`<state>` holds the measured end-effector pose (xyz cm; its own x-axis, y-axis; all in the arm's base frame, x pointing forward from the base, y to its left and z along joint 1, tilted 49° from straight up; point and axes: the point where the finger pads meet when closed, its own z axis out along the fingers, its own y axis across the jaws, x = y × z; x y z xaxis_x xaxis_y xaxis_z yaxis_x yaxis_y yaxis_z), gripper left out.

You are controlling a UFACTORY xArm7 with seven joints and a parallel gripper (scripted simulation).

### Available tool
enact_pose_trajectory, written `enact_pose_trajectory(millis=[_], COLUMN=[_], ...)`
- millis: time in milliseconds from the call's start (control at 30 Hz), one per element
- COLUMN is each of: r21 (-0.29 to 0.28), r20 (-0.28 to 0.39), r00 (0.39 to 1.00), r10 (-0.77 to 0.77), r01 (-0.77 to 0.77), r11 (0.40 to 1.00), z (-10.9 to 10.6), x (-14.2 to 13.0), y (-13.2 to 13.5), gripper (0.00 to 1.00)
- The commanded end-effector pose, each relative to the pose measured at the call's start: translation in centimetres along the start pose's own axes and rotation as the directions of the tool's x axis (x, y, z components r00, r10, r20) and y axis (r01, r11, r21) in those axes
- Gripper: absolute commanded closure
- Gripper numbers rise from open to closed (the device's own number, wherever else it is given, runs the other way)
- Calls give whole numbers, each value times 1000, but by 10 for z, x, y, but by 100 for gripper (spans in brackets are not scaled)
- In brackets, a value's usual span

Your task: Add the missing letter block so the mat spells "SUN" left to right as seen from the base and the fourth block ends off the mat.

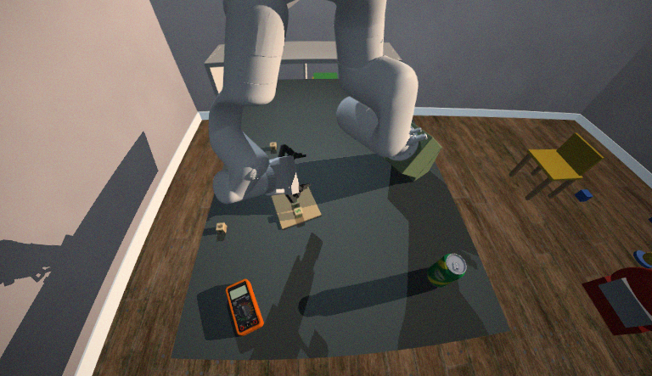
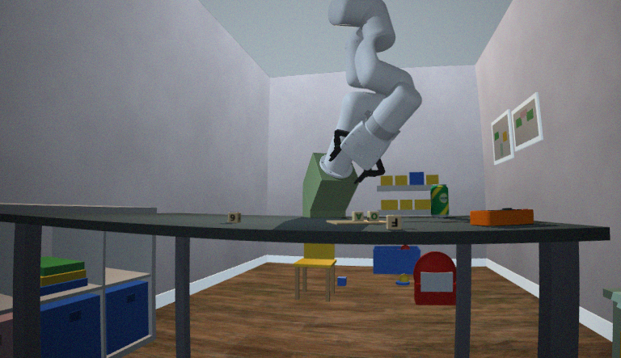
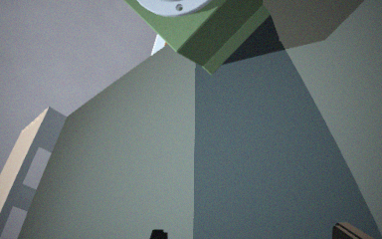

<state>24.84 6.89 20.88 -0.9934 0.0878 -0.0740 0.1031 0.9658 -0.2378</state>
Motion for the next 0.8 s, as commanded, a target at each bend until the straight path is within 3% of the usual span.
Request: enact_pose_trajectory(millis=[0, 567, 633, 667, 767], r21=[-1, -4, -58, -117, -168], r20=[2, 3, 28, 60, 91], r00=[1000, 1000, 999, 997, 994], r10=[1, 0, -20, -39, -54], r01=[-1, 0, 21, 46, 69], r11=[1000, 1000, 998, 992, 983], z=[-1, -1, -14, -29, -43], x=[0, -1, -13, -28, -41], y=[0, 1, 12, 24, 34], gripper=[0, 0, 0, 0, 0])
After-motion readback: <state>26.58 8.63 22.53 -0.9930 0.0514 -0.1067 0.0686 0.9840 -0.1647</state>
